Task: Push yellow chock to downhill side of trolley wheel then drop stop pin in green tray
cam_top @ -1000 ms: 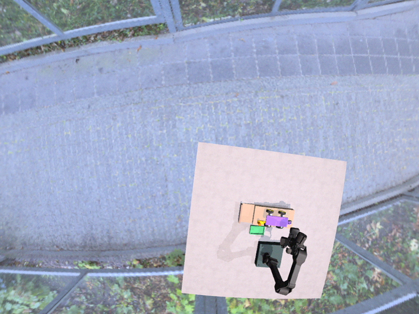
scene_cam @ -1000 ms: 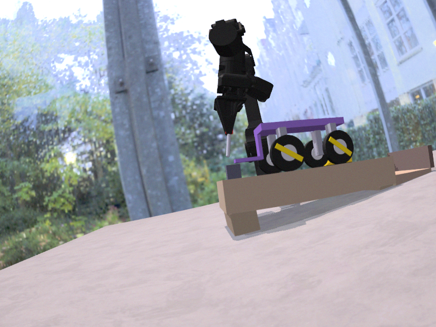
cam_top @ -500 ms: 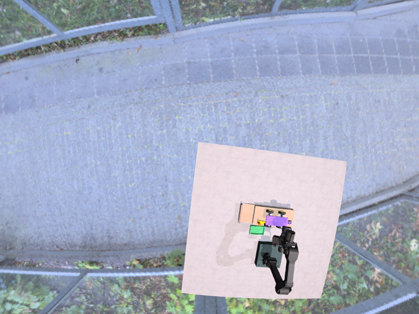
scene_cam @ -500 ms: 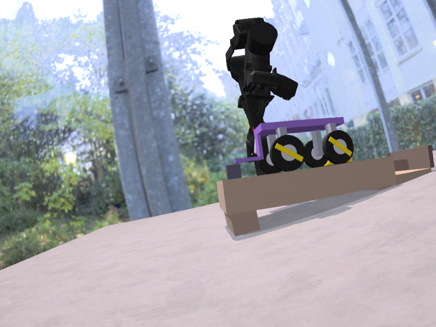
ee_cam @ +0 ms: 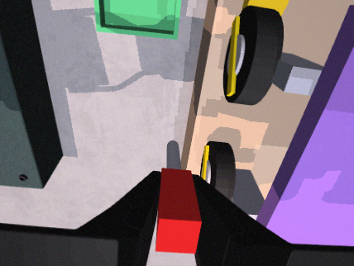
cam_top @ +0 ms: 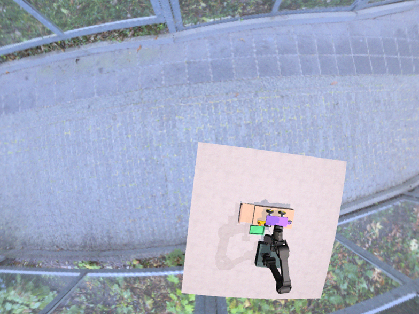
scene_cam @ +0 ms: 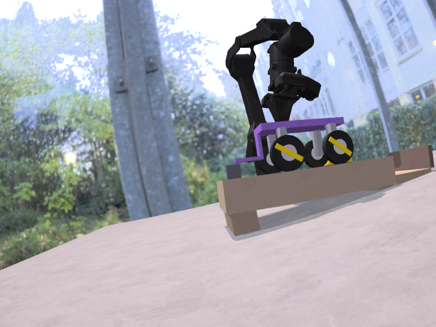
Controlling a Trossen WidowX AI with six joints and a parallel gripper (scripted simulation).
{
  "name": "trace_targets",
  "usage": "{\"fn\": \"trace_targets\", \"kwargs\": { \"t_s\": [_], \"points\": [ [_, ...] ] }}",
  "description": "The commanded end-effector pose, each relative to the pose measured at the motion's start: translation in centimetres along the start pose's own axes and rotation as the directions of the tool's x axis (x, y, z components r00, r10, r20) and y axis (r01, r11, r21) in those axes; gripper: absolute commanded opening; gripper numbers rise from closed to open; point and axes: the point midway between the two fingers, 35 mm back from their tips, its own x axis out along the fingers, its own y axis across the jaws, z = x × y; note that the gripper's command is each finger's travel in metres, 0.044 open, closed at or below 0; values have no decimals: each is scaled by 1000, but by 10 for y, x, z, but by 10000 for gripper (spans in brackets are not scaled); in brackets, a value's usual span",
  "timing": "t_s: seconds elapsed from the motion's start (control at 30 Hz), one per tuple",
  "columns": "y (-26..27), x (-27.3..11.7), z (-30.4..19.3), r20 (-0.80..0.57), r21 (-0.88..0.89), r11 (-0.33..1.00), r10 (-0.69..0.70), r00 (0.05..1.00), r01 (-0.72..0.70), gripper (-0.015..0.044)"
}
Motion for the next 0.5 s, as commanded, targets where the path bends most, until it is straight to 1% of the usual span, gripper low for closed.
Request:
{"fn": "trace_targets", "kwargs": {
  "t_s": [0.0,0.47],
  "points": [
    [1,-1,12,-1,0,1000,4,1000,-4,0],
    [7,-4,70,4,0,1000,5,1000,-5,0]
  ]
}}
